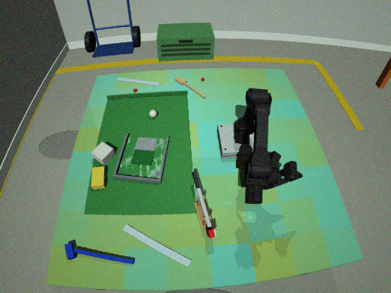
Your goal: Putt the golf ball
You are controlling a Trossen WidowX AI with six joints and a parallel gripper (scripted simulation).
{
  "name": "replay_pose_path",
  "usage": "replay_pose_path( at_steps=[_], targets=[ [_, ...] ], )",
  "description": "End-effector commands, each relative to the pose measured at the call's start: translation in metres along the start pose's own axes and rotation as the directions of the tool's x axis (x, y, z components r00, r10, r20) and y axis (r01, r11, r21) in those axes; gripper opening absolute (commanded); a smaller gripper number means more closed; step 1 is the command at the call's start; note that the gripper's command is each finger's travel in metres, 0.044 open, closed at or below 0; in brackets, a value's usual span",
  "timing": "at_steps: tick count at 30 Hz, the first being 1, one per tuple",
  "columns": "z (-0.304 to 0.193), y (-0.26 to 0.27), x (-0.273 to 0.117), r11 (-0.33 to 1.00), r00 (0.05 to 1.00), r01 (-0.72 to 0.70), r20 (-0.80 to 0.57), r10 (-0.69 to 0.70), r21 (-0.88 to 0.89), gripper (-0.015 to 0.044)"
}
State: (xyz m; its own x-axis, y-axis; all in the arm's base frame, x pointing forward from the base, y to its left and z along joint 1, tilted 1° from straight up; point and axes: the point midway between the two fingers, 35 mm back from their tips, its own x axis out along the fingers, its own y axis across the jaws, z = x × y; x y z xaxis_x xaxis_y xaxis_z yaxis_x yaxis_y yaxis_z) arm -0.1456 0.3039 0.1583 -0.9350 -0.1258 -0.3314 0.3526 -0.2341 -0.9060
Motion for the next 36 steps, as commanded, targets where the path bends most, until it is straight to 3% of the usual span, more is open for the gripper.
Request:
replay_pose_path(
  at_steps=[1,4,7,11,15,16,24,36],
  targets=[
    [0.000,0.001,-0.001,1.000,1.000,-0.003,-0.003,0.003,-0.017,0.0426],
    [-0.005,0.012,-0.015,0.966,0.998,-0.058,-0.050,0.047,-0.253,0.0440],
    [-0.011,0.026,-0.034,0.839,0.988,-0.147,-0.110,0.104,-0.525,0.0440],
    [-0.016,0.045,-0.060,0.549,0.965,-0.260,-0.191,0.182,-0.794,0.0440],
    [-0.020,0.065,-0.087,0.176,0.928,-0.318,-0.268,0.260,-0.932,0.0440],
    [-0.020,0.069,-0.094,0.082,0.916,-0.320,-0.286,0.280,-0.944,0.0440],
    [-0.020,0.091,-0.125,-0.279,0.858,-0.269,-0.361,0.366,-0.922,0.0440],
    [-0.015,0.119,-0.167,-0.681,0.760,0.003,-0.441,0.478,-0.732,0.0440]
  ],
)
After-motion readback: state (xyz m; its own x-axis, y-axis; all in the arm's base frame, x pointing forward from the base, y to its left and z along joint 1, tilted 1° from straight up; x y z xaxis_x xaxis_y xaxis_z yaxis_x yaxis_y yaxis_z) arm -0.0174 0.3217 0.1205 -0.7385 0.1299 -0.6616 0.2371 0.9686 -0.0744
